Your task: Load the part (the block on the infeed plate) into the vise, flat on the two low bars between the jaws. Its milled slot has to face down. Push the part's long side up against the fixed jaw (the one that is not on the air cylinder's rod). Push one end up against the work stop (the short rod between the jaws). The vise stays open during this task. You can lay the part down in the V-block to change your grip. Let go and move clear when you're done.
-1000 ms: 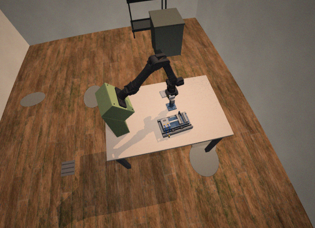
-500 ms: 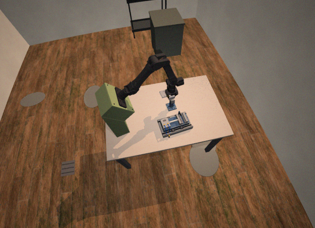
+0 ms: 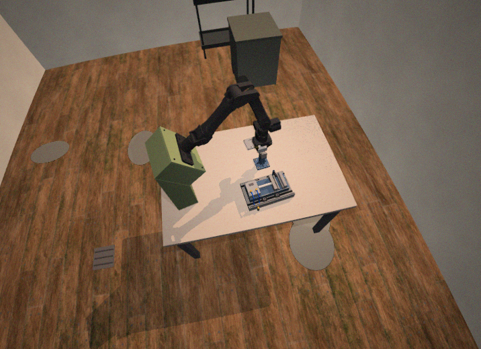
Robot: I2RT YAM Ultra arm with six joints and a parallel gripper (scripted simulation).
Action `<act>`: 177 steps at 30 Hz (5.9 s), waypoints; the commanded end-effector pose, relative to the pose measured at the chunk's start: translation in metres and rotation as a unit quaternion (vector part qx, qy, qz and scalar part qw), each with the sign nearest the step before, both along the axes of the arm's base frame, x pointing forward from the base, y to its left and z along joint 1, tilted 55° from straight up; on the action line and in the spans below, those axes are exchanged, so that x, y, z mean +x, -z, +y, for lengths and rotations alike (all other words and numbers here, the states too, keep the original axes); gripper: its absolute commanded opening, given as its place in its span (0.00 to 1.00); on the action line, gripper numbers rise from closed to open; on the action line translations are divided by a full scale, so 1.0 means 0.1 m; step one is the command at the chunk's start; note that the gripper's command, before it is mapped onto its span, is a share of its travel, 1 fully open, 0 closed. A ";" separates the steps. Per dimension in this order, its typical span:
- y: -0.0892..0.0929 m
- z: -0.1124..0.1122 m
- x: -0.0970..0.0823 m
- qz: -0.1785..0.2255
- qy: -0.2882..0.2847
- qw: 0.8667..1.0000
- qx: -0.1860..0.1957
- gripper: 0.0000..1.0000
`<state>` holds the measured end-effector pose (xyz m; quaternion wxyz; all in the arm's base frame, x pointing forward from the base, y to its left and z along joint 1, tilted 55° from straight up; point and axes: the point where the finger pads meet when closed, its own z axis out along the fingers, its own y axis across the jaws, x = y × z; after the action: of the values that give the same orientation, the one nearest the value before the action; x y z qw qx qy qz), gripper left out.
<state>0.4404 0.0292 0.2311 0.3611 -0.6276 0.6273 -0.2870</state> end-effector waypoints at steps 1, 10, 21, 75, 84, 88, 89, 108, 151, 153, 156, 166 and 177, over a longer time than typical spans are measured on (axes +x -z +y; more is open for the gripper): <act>-0.06 -0.01 -0.05 -0.011 -0.003 1.000 0.001 0.00; -0.06 -0.01 -0.05 -0.011 -0.003 1.000 0.001 0.00; -0.03 -0.02 -0.09 -0.003 -0.003 1.000 0.000 0.00; -0.38 -0.07 -0.50 -0.009 -0.002 1.000 0.001 0.00; -0.41 -0.08 -0.49 -0.011 0.001 1.000 0.003 0.00; -0.50 -0.09 -0.47 -0.020 0.006 1.000 0.010 0.00; -0.50 -0.09 -0.47 -0.020 0.006 1.000 0.010 0.00; -0.52 -0.32 -0.36 -0.004 0.061 0.994 0.086 0.00; -0.43 -1.95 -0.07 0.061 0.359 0.783 0.503 0.00; -0.43 -2.02 -0.08 0.062 0.368 0.770 0.517 0.00; -0.43 -2.11 -0.09 0.062 0.380 0.752 0.536 0.00; -0.46 -2.27 -0.12 0.060 0.398 0.719 0.567 0.00; -0.50 -2.32 -0.15 0.056 0.403 0.708 0.578 0.00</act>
<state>0.4305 -0.1934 0.2668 0.4581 -0.0117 0.8873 0.0517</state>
